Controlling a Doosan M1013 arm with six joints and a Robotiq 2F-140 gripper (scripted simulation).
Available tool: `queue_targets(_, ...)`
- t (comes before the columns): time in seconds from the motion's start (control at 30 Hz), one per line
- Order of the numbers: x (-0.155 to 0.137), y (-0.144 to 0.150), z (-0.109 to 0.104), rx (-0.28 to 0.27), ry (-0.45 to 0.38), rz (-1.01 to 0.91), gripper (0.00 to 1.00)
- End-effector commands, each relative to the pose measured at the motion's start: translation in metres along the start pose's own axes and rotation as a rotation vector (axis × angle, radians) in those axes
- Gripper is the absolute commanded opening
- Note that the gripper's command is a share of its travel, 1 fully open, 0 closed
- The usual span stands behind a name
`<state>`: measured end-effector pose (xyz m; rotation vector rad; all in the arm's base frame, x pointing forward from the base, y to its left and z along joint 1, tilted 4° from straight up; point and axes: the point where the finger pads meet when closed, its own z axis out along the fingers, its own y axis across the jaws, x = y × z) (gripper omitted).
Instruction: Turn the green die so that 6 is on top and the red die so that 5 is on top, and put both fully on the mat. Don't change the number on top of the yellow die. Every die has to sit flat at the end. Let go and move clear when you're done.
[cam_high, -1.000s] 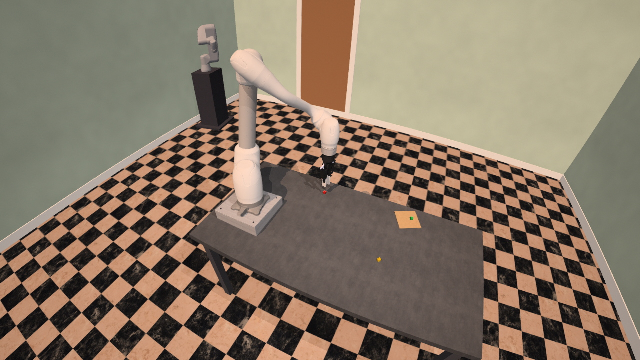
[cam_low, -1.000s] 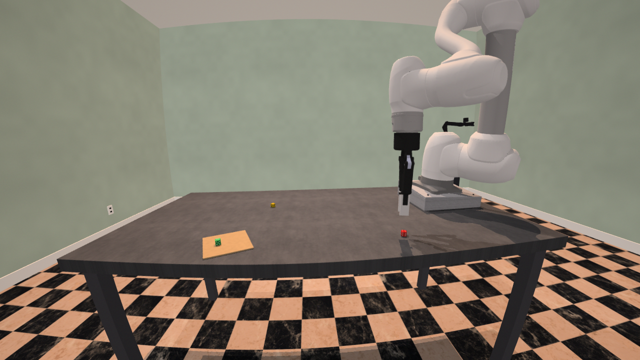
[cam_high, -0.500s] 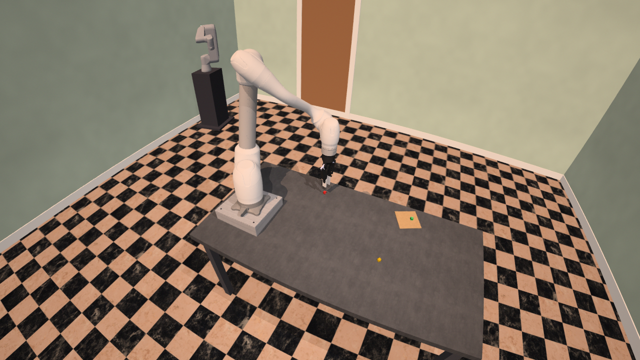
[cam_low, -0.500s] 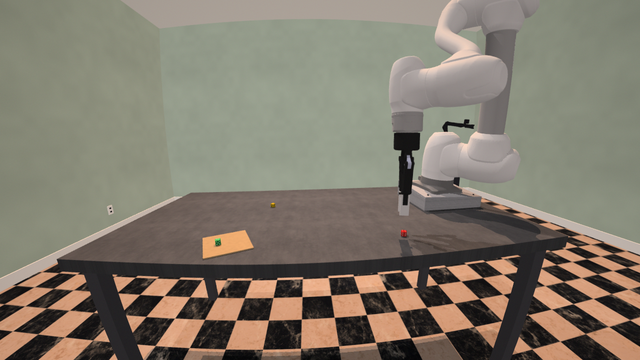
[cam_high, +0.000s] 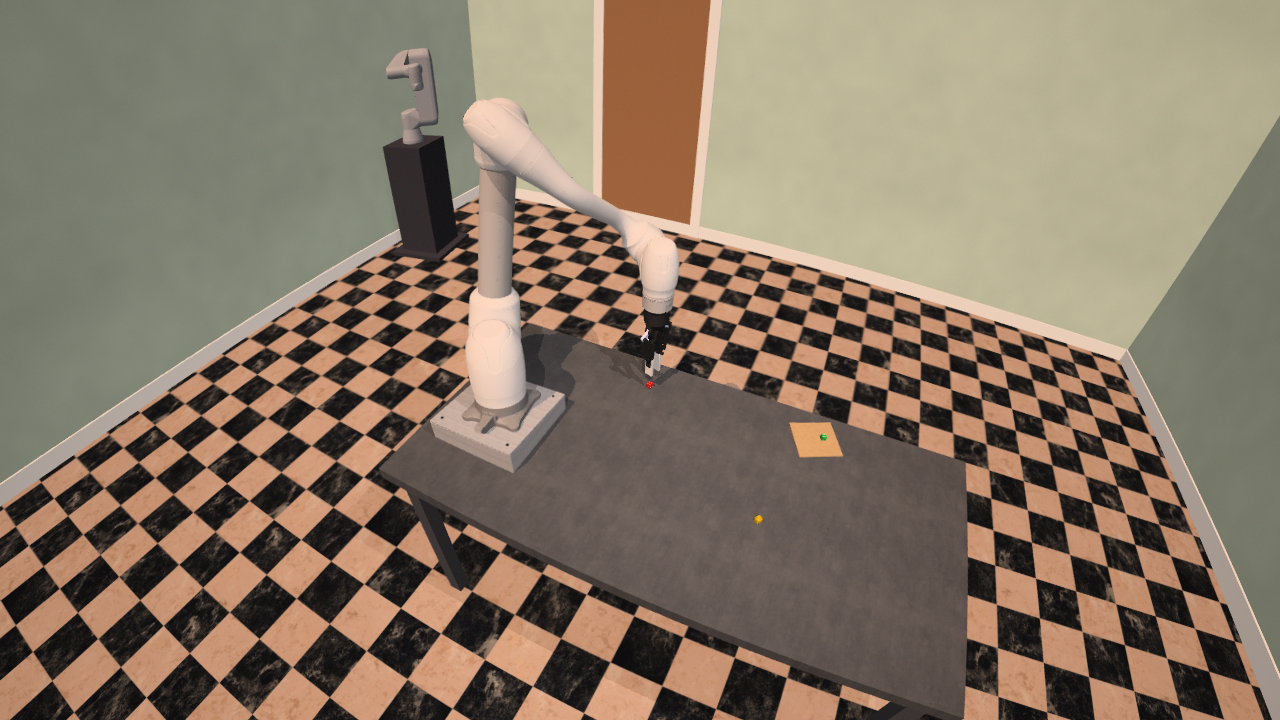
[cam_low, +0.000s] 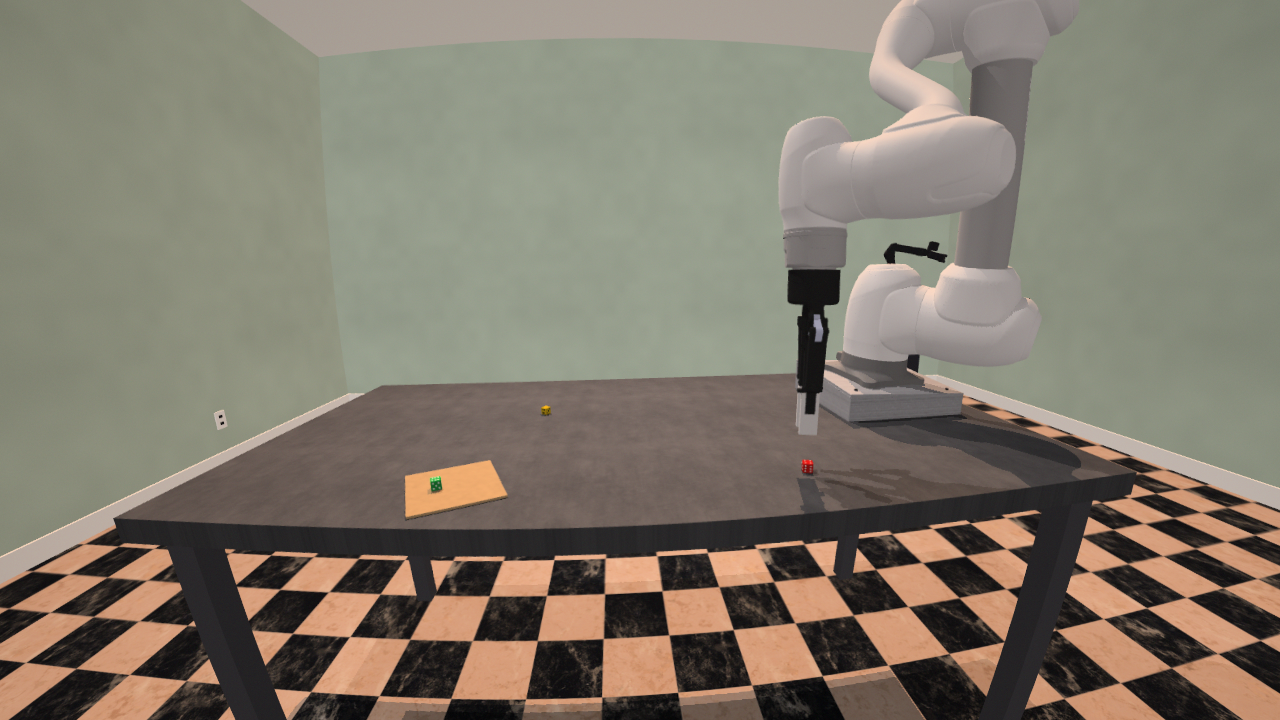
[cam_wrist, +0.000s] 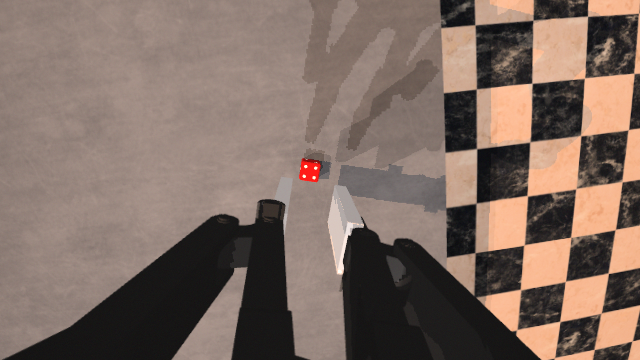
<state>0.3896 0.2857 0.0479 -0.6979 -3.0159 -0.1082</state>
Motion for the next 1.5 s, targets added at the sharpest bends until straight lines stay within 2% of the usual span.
queue_targets(0.0, 0.0, -0.001, 0.007, 0.003, -0.003, 0.0, 0.27)
queue_targets(0.83, 0.001, -0.001, 0.04, 0.003, -0.003, 0.0, 0.27)
queue_targets(1.47, 0.001, -0.001, 0.046, 0.003, -0.003, 0.0, 0.27)
